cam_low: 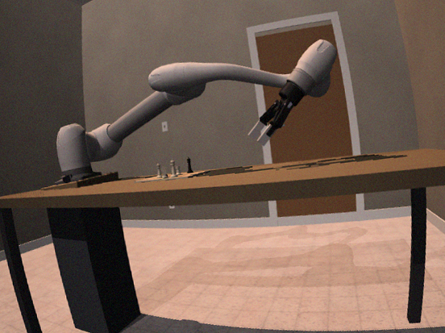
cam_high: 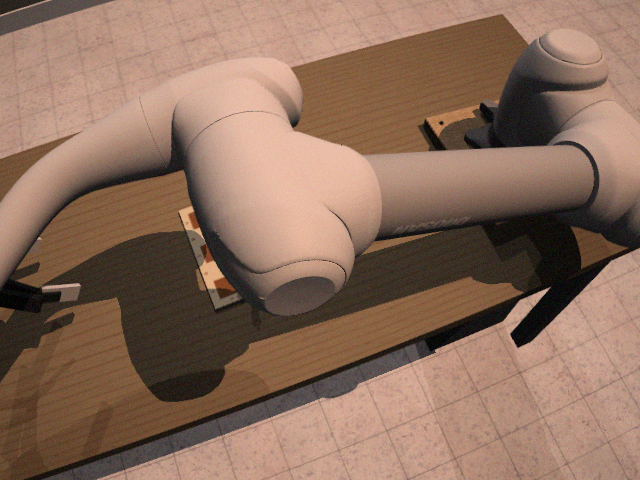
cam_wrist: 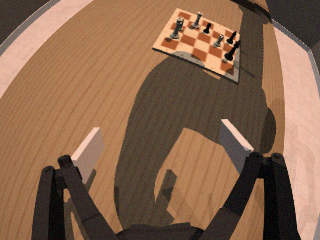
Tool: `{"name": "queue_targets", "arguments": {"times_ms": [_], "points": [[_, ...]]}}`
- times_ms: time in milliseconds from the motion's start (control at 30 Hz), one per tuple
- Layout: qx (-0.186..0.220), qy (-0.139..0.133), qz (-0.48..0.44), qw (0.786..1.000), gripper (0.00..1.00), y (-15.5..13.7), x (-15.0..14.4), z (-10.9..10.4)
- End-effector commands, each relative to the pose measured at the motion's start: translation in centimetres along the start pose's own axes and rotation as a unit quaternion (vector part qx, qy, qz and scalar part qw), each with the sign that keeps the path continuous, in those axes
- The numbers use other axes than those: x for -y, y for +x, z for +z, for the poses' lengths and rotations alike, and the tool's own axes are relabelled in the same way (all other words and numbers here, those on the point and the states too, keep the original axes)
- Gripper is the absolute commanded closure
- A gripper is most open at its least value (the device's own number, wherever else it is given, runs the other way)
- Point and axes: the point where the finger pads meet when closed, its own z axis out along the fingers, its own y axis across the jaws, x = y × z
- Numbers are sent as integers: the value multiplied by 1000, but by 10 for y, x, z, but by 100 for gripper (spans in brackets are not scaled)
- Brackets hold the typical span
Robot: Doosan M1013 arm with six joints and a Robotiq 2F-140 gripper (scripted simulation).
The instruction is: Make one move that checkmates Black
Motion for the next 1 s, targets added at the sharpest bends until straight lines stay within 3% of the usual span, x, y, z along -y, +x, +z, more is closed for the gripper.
{"name": "queue_targets", "arguments": {"times_ms": [0, 100, 167, 300, 967], "points": [[-105, -62, 67, 990, 0, 14, -28, 47], [-159, -93, 103, 978, 0, 18, -37, 60], [-159, -93, 103, 978, 0, 18, -37, 60], [-220, -126, 145, 956, 0, 26, -52, 84], [-224, -127, 147, 955, 0, 27, -53, 85]]}}
